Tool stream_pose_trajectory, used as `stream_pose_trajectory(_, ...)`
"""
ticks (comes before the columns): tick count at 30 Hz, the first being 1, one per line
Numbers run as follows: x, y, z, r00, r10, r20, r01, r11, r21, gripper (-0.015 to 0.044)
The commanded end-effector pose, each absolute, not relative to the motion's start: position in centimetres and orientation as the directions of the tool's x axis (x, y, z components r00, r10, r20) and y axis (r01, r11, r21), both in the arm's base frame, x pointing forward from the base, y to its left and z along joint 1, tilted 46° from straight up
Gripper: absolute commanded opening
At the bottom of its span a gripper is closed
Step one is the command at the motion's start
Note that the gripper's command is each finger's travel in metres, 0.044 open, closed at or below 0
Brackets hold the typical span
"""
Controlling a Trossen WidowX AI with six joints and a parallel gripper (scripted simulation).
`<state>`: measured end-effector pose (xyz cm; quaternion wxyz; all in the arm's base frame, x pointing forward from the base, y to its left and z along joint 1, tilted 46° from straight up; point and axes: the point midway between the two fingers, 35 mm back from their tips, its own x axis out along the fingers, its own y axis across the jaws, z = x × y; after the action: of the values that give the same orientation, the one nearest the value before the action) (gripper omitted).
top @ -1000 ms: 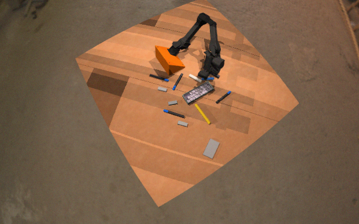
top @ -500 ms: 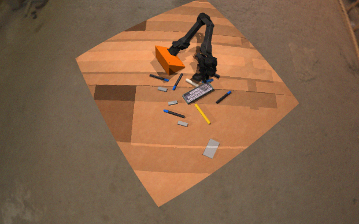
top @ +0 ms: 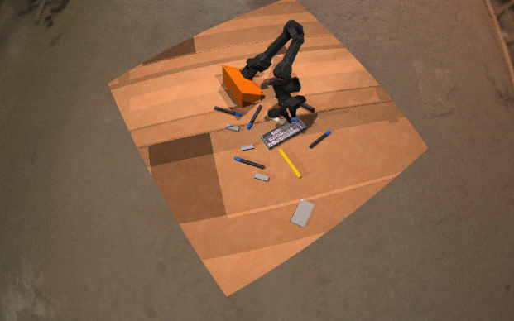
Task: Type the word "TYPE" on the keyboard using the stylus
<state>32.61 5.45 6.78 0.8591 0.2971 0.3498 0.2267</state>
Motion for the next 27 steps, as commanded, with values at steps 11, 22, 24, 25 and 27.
stream_pose_trajectory(11, 35.0, 1.2, 8.9, 0.798, 0.497, -0.342, -0.131, 0.696, 0.706, 0.0000)
stream_pose_trajectory(22, 37.1, 3.4, 7.1, 0.798, 0.497, -0.340, -0.132, 0.695, 0.707, 0.0000)
stream_pose_trajectory(24, 37.3, 3.7, 6.8, 0.799, 0.497, -0.339, -0.132, 0.694, 0.707, 0.0000)
stream_pose_trajectory(25, 37.4, 3.7, 6.8, 0.799, 0.497, -0.339, -0.132, 0.694, 0.707, 0.0000)
stream_pose_trajectory(27, 37.4, 3.7, 6.8, 0.799, 0.497, -0.339, -0.132, 0.694, 0.707, 0.0000)
